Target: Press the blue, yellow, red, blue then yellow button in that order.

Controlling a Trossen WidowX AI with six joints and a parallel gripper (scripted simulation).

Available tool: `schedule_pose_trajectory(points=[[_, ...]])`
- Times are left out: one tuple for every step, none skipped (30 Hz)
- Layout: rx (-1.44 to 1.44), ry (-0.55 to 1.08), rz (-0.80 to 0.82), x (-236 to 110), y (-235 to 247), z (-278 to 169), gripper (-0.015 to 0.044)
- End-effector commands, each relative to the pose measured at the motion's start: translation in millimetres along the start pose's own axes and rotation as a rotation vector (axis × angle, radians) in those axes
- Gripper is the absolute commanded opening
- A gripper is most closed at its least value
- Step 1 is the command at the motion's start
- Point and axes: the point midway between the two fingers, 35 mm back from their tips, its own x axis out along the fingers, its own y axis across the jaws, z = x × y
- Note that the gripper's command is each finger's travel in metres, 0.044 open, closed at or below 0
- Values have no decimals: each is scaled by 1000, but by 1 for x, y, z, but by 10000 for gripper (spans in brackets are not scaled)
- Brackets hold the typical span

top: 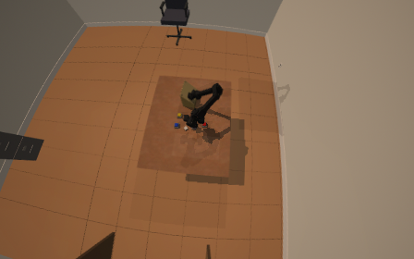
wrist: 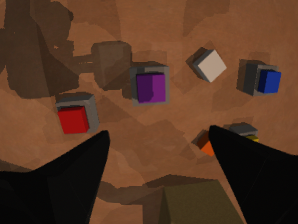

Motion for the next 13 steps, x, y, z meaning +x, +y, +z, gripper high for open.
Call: schedule_pose_trajectory(points=[[-6,-6,32,-15,69,-7,400],[-7,-4,42,-18,85,-11,400],[-9,-2,53,-21,101,-17,400],[-10,1,65,-25,117,-23,400],[-11,3,72,-27,125,-27,400],[-11,4,74,-28,128,-29,400],[-11,4,74,-28,128,-29,400],[-11,4,74,-28,128,-29,400],[-11,4,74,-28,128,-29,400],[-11,4,74,-28,128,-29,400],[-11,4,74,-28,128,-29,400],[-11,4,74,-28,128,-29,400],[-11,4,74,-28,128,-29,400]])
